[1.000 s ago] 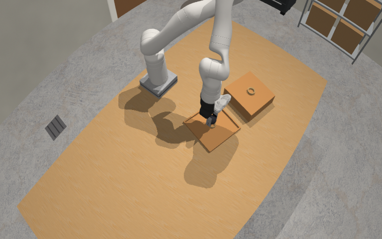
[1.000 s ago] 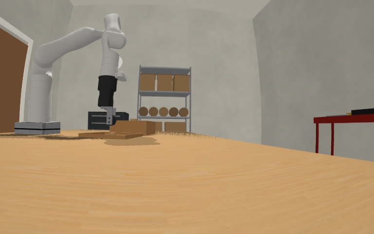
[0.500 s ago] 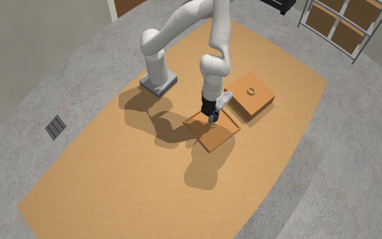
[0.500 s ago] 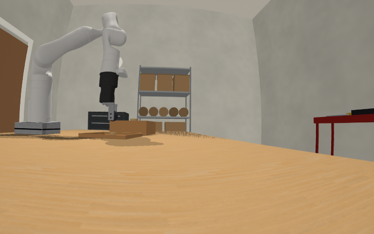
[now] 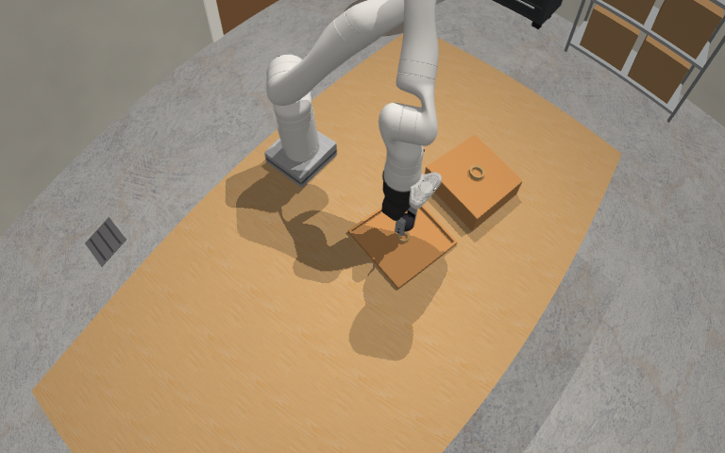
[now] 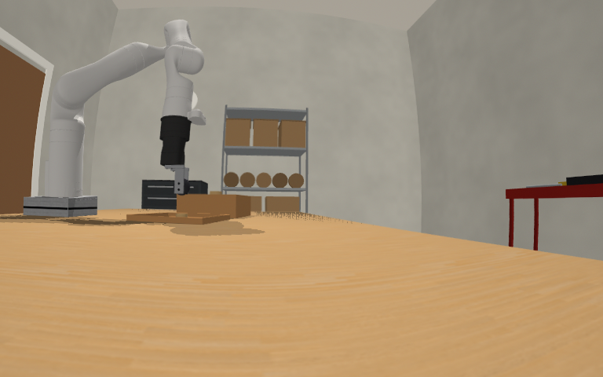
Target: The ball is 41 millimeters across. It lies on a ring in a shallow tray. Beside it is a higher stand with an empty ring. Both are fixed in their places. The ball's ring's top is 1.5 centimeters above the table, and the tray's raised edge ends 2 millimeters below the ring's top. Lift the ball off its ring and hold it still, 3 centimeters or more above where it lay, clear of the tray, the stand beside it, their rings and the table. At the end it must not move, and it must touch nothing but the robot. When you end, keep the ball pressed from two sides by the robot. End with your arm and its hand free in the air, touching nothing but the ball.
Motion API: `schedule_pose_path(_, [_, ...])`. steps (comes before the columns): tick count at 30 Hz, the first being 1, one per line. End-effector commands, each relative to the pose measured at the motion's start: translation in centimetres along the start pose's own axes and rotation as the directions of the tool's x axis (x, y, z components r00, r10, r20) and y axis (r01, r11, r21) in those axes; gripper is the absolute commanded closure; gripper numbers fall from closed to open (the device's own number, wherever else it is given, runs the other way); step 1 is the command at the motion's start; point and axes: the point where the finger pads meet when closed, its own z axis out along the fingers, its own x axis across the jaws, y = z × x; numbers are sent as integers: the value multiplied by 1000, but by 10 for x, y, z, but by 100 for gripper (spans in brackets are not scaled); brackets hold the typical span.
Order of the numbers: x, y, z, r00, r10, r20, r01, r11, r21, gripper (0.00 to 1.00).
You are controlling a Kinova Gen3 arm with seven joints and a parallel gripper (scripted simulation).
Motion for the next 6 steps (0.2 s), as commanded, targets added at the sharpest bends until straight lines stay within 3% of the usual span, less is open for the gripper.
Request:
schedule_pose_path(1, [0, 0, 0, 1000, 0, 0, 0, 1000, 1, 100])
schedule_pose_path(6, [0, 0, 0, 1000, 0, 0, 0, 1000, 1, 100])
